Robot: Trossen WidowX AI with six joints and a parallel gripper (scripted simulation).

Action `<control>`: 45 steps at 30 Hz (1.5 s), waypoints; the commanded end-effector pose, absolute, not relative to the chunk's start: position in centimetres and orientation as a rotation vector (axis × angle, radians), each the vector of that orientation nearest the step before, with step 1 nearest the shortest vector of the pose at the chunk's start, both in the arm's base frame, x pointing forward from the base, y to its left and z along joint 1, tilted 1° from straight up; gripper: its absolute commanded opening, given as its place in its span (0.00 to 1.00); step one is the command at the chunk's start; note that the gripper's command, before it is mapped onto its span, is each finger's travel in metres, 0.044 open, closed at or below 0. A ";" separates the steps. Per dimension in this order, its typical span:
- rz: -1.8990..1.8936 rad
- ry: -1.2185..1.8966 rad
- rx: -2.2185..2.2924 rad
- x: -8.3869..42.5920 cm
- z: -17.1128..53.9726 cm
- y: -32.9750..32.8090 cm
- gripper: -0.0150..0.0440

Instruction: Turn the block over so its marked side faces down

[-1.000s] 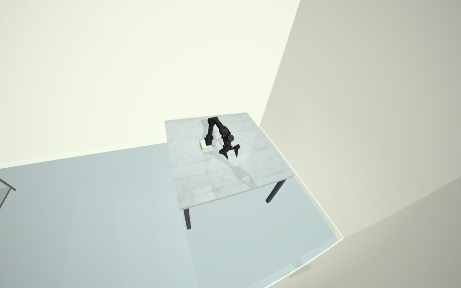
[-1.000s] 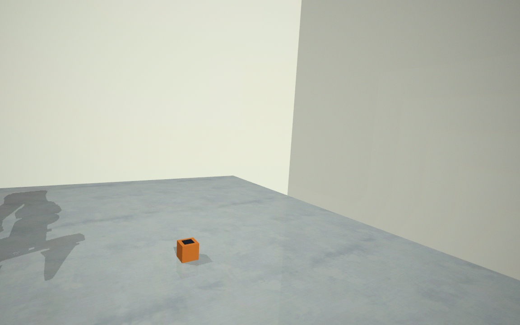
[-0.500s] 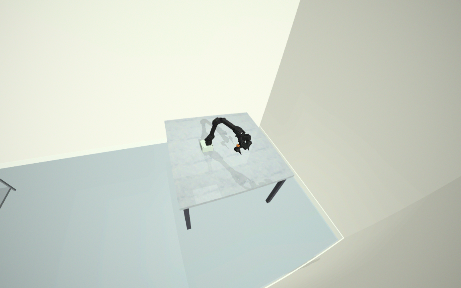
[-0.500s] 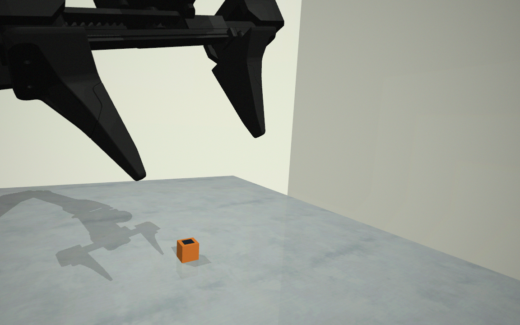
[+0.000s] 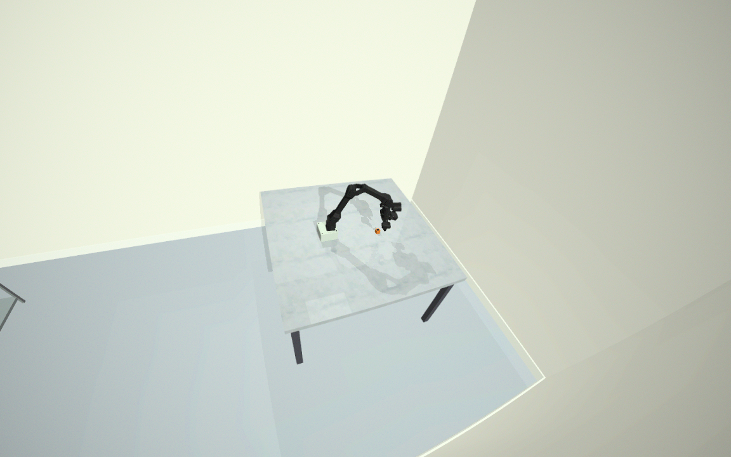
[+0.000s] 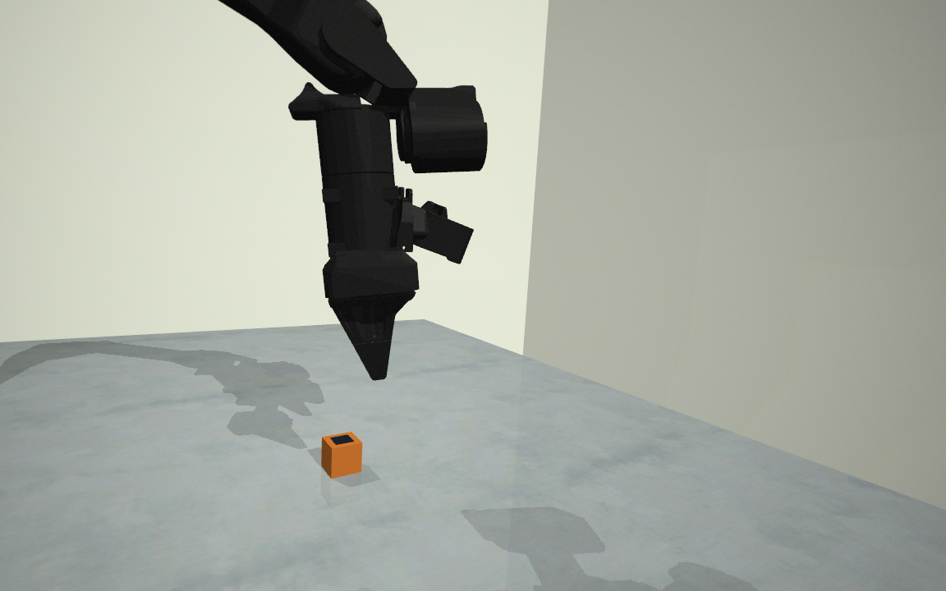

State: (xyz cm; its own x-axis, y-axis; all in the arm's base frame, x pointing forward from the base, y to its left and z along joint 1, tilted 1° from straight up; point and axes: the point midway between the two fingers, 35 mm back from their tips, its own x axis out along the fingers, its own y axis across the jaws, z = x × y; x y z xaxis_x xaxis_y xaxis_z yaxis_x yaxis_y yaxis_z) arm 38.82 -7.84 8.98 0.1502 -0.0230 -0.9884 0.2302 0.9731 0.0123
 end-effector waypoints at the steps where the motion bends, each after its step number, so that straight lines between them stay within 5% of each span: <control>1: 0.046 1.528 -0.057 38.0 6.5 -1.8 1.00; 45: 0.084 1.543 -0.096 38.2 -1.9 -1.6 1.00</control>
State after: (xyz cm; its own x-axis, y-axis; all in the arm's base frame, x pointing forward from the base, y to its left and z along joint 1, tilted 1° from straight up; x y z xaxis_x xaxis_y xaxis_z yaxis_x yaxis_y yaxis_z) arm 38.39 -1.56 -1.08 0.0346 -0.0029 -0.9994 -0.1083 0.9941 -0.0066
